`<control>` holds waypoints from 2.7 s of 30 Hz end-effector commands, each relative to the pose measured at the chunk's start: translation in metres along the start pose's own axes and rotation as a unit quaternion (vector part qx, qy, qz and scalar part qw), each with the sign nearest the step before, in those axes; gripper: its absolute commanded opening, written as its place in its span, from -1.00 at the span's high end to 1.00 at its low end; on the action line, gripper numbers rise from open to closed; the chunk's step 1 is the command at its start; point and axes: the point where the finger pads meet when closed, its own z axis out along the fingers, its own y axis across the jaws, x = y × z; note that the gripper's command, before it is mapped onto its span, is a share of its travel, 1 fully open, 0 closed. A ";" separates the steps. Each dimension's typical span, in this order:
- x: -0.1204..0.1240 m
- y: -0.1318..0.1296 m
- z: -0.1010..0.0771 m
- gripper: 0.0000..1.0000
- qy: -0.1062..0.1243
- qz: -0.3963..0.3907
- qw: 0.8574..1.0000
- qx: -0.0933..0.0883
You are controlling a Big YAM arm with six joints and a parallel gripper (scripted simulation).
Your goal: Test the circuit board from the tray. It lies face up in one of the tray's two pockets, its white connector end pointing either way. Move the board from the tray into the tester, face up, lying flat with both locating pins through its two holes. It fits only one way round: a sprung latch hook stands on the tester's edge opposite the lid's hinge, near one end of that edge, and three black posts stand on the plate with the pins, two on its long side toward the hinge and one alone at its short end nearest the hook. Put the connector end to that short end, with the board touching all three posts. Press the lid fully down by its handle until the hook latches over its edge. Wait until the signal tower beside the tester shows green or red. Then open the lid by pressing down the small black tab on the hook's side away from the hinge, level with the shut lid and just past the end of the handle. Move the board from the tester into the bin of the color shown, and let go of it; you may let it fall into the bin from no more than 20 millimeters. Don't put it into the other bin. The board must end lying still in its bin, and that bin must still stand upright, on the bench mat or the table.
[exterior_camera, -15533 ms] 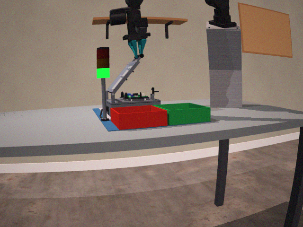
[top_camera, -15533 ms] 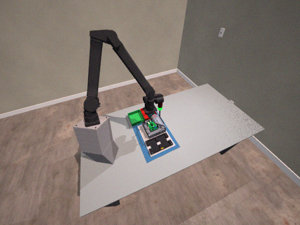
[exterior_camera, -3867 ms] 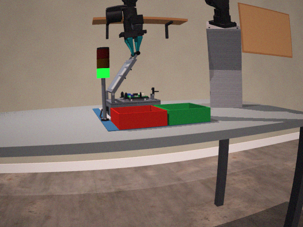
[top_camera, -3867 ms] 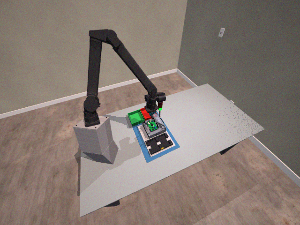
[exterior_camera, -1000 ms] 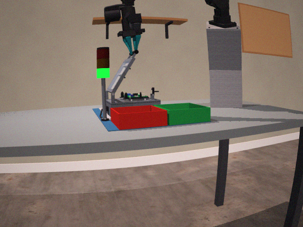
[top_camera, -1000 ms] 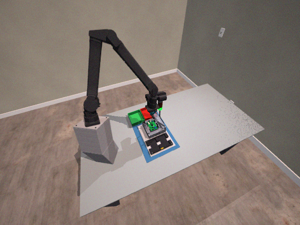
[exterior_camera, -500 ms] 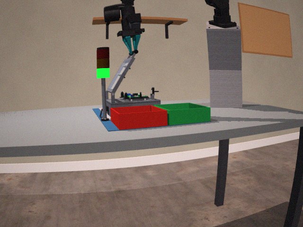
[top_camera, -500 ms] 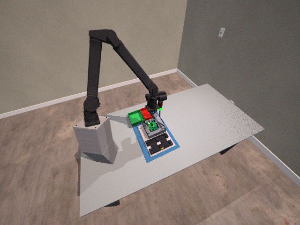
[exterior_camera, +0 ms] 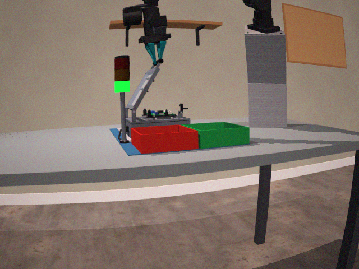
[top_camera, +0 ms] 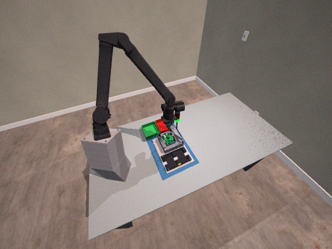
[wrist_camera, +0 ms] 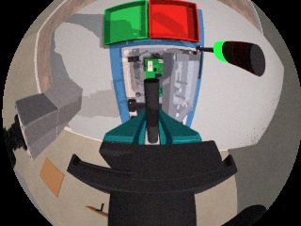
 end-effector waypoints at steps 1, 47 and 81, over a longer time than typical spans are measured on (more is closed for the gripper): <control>0.003 -0.078 -0.043 1.00 0.006 -0.009 0.996 0.089; 0.003 -0.080 -0.044 1.00 0.006 -0.009 0.996 0.089; 0.006 -0.080 -0.037 1.00 0.005 -0.005 0.997 0.081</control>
